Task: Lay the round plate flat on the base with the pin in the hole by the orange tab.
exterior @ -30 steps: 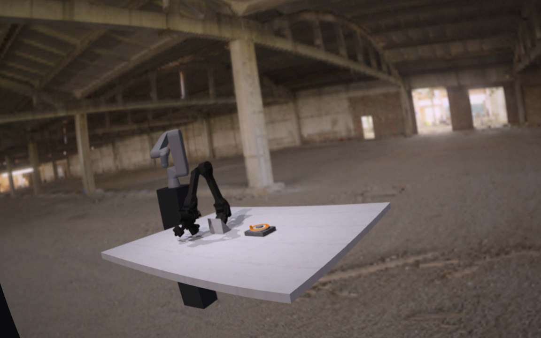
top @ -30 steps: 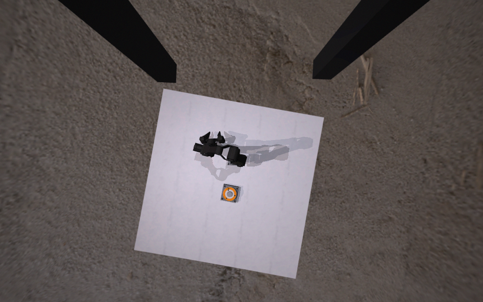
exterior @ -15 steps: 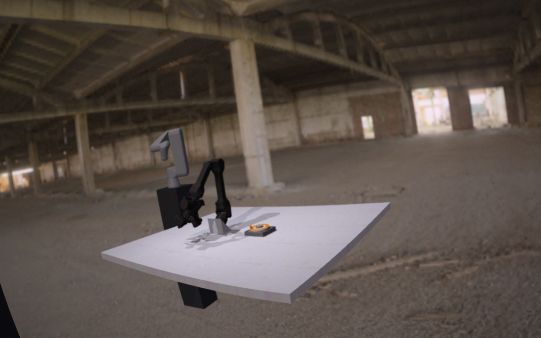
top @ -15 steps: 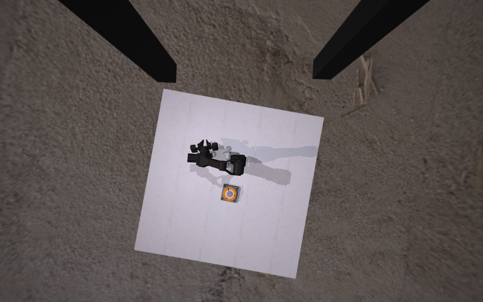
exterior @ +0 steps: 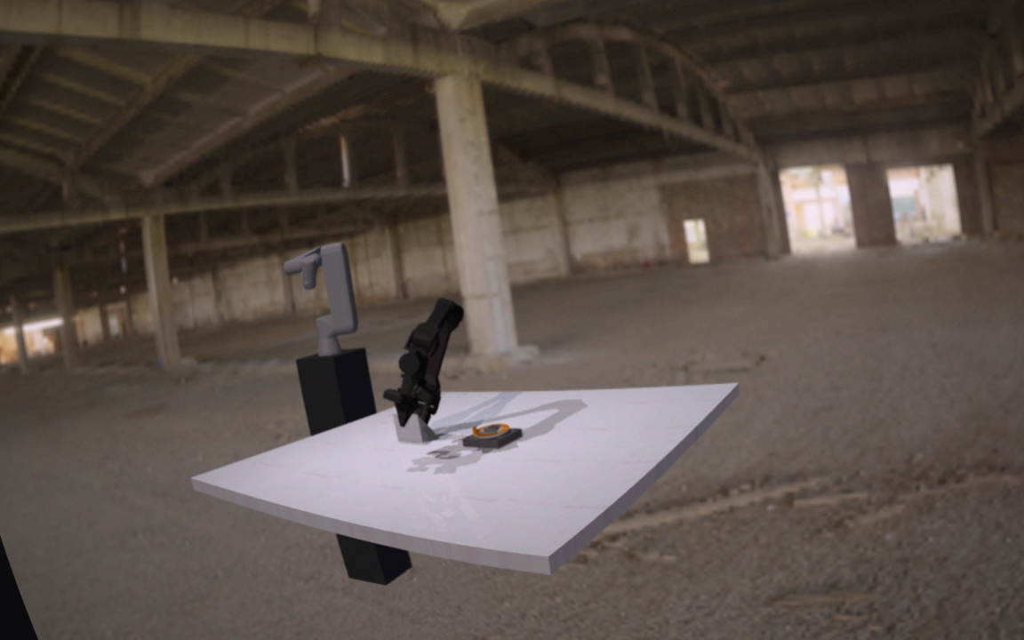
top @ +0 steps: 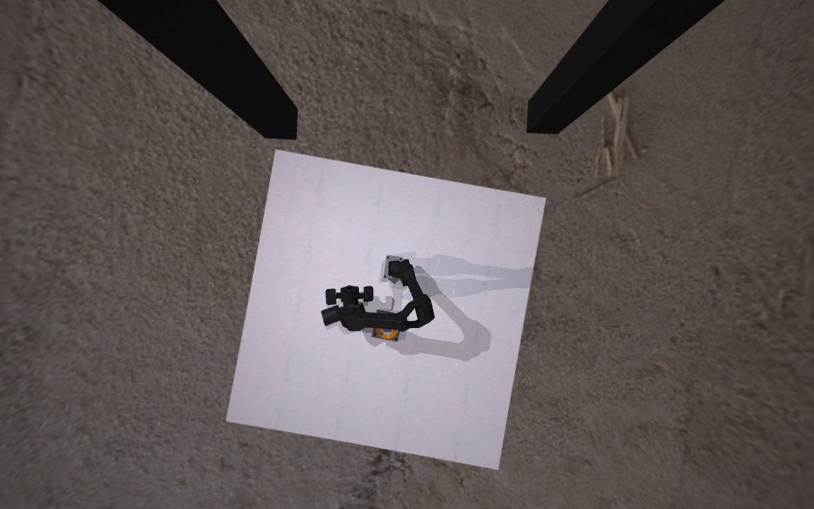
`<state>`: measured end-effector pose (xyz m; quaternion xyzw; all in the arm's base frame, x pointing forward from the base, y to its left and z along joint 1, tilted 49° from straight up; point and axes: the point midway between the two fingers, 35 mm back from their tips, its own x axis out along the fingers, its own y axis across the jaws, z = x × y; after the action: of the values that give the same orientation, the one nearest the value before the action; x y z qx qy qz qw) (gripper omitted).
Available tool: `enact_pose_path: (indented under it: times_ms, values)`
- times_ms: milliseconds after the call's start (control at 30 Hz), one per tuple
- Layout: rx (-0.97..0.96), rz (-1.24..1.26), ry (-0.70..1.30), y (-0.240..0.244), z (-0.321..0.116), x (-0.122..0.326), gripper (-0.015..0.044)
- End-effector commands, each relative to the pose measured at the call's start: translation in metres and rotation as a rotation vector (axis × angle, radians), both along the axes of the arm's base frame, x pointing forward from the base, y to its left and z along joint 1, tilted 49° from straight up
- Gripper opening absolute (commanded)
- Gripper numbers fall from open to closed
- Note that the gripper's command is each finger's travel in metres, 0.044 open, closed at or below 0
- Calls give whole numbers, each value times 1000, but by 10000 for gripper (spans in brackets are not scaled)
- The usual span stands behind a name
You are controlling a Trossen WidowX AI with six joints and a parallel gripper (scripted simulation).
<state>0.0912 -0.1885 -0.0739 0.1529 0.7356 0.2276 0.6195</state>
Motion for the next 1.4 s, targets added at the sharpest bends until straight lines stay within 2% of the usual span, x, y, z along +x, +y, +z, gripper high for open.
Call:
enact_pose_path:
  times_ms: [0, 267, 600, 967, 1367]
  values:
    - [79, -140, -83, 23, 38, 61, 0]
    - [277, -336, -131, 74, 104, 136, 0]
    - [280, -339, -131, 75, 104, 137, 0]
    - [282, -339, -132, 109, 74, 143, 0]
    - [282, -339, -131, 114, 77, 140, 0]
